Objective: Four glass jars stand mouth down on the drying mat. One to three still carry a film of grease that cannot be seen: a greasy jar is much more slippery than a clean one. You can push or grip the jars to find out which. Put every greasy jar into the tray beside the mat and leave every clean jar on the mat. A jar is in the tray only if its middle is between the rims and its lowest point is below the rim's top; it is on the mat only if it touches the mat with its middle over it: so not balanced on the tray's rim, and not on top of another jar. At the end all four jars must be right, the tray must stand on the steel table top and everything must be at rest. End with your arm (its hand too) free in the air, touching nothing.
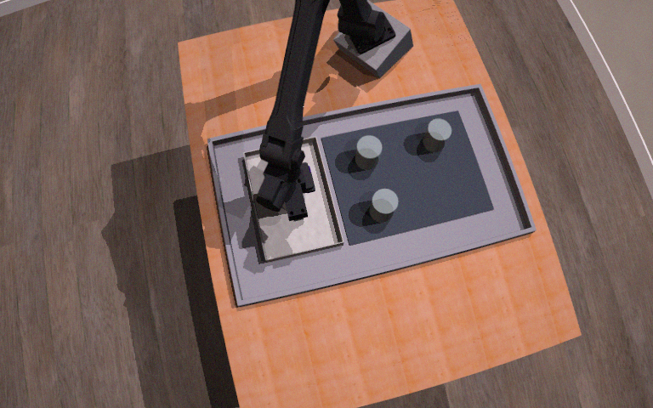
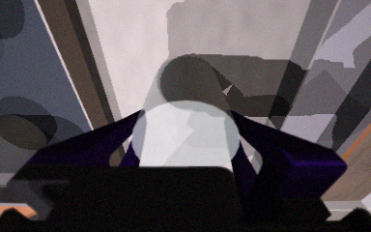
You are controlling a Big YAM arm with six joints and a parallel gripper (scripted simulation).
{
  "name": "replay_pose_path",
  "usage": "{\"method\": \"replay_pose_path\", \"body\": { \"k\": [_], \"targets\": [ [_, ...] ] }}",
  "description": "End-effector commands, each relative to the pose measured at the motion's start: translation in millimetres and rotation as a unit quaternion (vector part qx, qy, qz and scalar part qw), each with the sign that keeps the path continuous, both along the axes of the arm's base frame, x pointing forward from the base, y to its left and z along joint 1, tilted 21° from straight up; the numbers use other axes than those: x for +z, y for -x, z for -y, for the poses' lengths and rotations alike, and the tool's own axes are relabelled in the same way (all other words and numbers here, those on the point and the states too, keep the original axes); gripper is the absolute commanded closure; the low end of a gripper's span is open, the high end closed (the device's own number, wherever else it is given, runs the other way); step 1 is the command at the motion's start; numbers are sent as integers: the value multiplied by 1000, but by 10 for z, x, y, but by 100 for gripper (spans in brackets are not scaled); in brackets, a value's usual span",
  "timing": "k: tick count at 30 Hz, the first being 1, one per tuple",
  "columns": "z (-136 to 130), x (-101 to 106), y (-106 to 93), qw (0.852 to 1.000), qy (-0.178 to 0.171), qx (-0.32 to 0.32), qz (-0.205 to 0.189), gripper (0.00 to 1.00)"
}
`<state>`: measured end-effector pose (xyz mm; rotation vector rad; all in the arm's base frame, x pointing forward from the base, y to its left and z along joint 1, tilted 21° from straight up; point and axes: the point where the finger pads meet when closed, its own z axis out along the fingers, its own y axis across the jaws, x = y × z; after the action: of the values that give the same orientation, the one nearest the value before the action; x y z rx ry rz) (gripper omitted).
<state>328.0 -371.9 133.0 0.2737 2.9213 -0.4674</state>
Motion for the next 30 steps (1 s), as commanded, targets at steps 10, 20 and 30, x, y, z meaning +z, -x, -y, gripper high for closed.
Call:
{"method": "replay_pose_path", "body": {
  "k": [10, 20, 30],
  "targets": [
    [46, -16, 3, 1000, 4, 2, 4, 100],
    [46, -16, 3, 1000, 4, 2, 4, 0],
    [-18, 166, 32, 1000, 4, 2, 4, 0]
  ]
}}
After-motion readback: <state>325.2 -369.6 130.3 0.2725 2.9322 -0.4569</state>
